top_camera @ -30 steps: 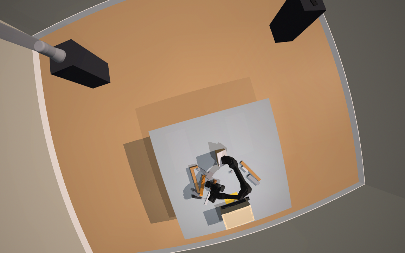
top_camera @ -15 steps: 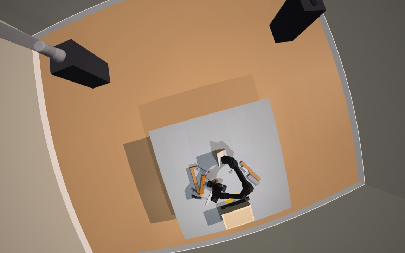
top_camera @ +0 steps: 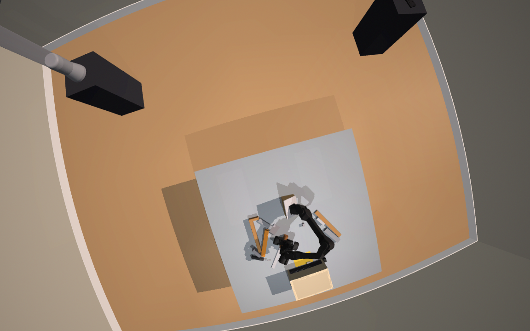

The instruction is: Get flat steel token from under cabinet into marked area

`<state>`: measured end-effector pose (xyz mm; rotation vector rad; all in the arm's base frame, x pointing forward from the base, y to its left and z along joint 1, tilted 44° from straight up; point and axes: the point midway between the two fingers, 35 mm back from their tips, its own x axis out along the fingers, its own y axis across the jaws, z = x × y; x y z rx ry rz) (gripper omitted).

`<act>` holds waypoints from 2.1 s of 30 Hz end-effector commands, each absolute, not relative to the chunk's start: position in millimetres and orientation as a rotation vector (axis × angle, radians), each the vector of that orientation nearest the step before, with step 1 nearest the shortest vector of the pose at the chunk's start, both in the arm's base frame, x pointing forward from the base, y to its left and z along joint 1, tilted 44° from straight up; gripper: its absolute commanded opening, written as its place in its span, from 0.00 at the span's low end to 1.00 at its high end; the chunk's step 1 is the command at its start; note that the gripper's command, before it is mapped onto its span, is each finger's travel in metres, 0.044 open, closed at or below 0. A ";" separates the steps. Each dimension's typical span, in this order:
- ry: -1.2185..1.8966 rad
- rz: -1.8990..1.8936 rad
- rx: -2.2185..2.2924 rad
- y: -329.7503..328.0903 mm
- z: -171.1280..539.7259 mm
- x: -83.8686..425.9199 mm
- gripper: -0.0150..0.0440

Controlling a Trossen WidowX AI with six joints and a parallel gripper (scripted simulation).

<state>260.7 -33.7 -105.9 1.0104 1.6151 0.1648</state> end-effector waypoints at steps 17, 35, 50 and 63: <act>1.611 0.169 1.017 -15.1 -87.9 264.6 0.25; 1.611 0.171 1.019 0.8 -73.3 266.9 0.25; 1.612 0.171 1.020 12.5 -62.6 265.0 0.25; 1.612 0.172 1.020 22.7 -53.2 263.5 0.25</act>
